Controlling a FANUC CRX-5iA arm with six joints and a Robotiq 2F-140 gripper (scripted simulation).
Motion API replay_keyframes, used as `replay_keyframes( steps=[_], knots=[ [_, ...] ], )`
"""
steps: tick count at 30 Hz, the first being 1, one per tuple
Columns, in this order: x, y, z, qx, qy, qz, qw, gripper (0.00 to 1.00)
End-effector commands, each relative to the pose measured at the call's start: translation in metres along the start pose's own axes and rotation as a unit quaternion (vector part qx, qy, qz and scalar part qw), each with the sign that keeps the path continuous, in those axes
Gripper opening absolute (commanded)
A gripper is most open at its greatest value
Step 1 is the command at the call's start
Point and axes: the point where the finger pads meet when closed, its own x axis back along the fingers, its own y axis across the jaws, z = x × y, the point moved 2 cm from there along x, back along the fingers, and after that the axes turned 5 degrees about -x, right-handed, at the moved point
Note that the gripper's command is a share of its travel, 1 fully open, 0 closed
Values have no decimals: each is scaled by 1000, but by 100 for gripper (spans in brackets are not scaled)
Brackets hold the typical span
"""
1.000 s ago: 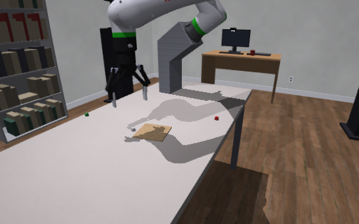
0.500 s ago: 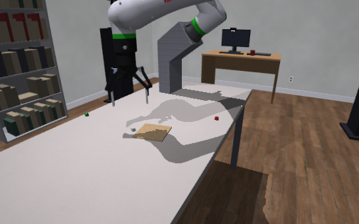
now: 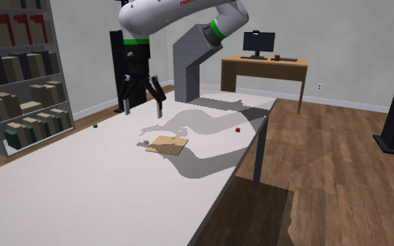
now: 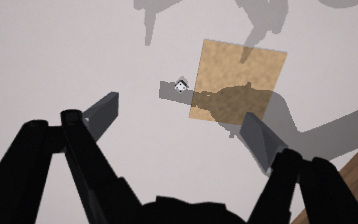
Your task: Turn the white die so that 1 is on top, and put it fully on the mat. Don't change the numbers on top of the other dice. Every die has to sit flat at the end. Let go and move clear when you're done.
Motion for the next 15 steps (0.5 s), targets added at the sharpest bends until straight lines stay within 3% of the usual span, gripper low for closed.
replay_keyframes(
  steps=[1,15],
  knots=[
    [-2,0,-1,-87,3,2,996,100],
    [-7,0,-1,-304,3,3,953,100]
  ],
)
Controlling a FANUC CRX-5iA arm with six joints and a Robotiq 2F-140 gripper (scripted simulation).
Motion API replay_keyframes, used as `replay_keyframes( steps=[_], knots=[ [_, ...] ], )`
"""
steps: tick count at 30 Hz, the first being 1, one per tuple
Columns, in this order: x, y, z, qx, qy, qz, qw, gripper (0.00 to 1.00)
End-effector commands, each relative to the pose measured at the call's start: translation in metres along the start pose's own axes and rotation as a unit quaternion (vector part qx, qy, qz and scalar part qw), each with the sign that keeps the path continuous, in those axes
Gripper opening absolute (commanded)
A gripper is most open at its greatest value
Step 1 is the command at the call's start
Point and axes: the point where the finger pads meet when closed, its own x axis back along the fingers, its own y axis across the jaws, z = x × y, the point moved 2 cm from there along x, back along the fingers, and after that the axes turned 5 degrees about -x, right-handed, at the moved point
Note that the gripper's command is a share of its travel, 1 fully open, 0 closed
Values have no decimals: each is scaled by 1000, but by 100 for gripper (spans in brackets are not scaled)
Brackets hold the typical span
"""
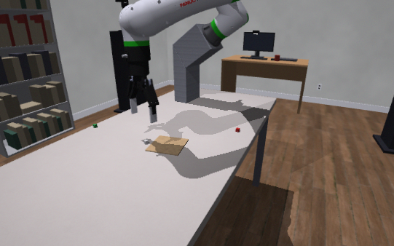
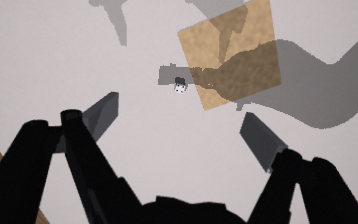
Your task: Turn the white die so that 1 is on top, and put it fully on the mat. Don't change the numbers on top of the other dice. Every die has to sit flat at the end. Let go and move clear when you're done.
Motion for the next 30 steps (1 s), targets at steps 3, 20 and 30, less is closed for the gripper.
replay_keyframes(
  steps=[3,20,30],
  knots=[
    [-3,0,0,-117,2,5,993,100],
    [-10,0,0,-391,1,5,920,100],
    [-14,0,0,-540,0,5,842,100]
  ],
)
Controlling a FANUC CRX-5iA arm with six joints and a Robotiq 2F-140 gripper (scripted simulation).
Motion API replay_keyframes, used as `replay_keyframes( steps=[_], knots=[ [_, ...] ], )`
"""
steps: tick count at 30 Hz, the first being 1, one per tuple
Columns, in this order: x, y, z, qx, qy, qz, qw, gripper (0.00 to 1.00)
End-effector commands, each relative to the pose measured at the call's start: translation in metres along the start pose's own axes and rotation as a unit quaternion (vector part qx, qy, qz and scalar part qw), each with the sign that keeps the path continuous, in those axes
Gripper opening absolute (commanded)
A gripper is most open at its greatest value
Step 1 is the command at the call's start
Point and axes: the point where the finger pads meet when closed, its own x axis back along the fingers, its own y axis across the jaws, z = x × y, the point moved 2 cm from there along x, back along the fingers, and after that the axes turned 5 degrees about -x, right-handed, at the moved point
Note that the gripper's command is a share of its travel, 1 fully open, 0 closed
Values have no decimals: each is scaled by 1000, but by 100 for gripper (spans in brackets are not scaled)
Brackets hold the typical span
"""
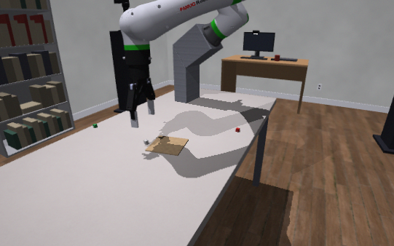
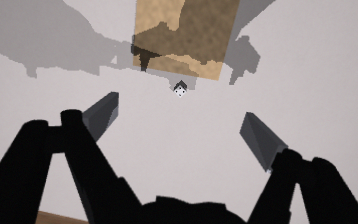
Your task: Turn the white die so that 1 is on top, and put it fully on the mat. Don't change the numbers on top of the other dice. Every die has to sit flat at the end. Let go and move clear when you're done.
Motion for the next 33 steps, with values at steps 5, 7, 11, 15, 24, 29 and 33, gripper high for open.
replay_keyframes(
  steps=[5,7,11,15,24,29,33],
  knots=[
    [-3,1,0,-126,-3,4,992,100],
    [-4,1,0,-175,-3,4,985,100],
    [-5,0,0,-231,-3,4,973,100],
    [-7,0,0,-291,-4,3,957,100],
    [-8,0,0,-315,-4,3,949,100],
    [-8,0,0,-315,-4,3,949,27],
    [-8,0,0,-315,-4,3,949,27]
  ],
)
